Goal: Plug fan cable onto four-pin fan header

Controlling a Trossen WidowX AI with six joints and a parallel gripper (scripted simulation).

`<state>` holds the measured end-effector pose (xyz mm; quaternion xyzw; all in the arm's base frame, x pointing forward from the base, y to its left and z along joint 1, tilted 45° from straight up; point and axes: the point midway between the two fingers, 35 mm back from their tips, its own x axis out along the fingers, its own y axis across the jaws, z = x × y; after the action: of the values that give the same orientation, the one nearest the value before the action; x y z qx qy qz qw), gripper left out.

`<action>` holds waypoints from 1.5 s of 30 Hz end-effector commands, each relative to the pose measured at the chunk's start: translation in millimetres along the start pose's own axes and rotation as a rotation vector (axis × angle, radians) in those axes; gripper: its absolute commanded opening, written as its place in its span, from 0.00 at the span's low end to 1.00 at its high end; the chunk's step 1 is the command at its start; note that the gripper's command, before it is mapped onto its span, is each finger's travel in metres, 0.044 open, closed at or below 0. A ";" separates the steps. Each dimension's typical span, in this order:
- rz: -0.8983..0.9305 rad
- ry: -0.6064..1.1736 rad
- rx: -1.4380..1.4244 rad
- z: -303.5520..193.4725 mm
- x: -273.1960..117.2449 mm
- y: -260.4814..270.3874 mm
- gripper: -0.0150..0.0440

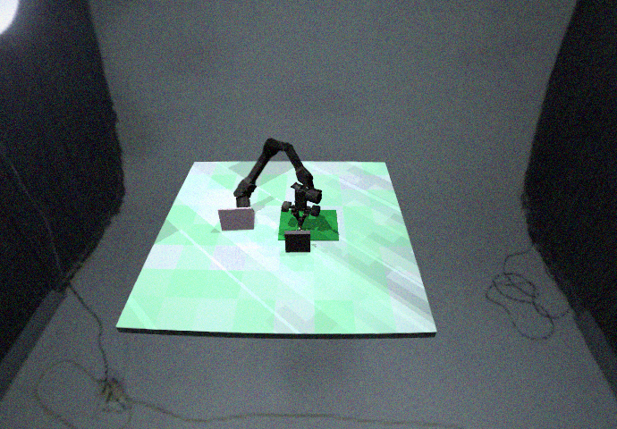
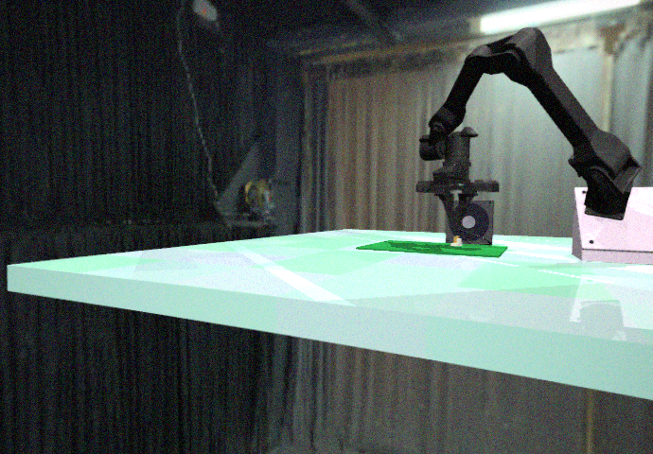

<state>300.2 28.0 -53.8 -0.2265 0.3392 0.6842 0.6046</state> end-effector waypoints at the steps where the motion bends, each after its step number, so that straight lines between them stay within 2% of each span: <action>1: 0.002 -0.004 0.003 1.0 17.0 1.8 0.25; 45: 0.002 -0.005 -0.001 0.7 19.7 0.7 0.25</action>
<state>296.4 41.4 -68.5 -0.2260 0.3383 0.6865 0.6027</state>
